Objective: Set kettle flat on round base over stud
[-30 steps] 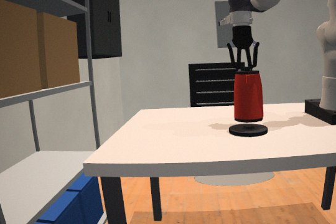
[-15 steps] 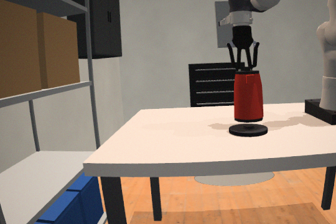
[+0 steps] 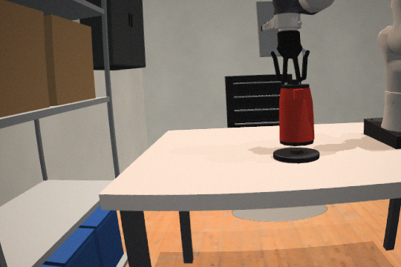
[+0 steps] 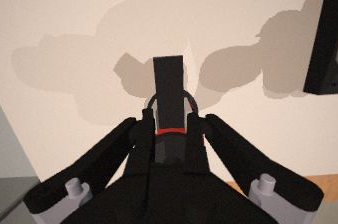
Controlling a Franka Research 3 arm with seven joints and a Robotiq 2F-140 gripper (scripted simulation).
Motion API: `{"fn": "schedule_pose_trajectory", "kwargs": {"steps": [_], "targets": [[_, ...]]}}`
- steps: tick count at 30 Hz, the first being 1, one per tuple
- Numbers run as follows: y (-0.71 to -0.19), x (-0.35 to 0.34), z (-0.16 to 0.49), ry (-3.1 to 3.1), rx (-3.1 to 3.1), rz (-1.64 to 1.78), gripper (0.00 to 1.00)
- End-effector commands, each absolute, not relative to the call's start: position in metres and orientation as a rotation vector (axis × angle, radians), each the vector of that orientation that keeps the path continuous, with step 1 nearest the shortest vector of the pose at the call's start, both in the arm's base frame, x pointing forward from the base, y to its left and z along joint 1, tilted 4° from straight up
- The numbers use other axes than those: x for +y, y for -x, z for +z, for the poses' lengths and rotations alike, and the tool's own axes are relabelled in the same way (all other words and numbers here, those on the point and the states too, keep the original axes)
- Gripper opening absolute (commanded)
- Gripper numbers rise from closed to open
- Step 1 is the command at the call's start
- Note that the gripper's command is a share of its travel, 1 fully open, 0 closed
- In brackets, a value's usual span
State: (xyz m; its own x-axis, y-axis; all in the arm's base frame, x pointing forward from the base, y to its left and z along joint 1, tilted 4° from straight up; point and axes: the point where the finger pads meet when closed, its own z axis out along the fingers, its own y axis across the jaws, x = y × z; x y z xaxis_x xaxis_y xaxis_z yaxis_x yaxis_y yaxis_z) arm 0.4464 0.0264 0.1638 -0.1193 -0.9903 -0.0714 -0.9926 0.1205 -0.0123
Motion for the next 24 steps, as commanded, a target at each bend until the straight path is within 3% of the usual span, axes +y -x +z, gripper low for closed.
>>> {"fn": "schedule_pose_trajectory", "kwargs": {"steps": [1, 24], "targets": [[-0.4498, 0.0277, 0.168, 2.031, 2.302, 0.047, 0.0], [-0.4522, 0.0333, 0.1682, 2.031, 2.302, 0.047, 0.0]]}}
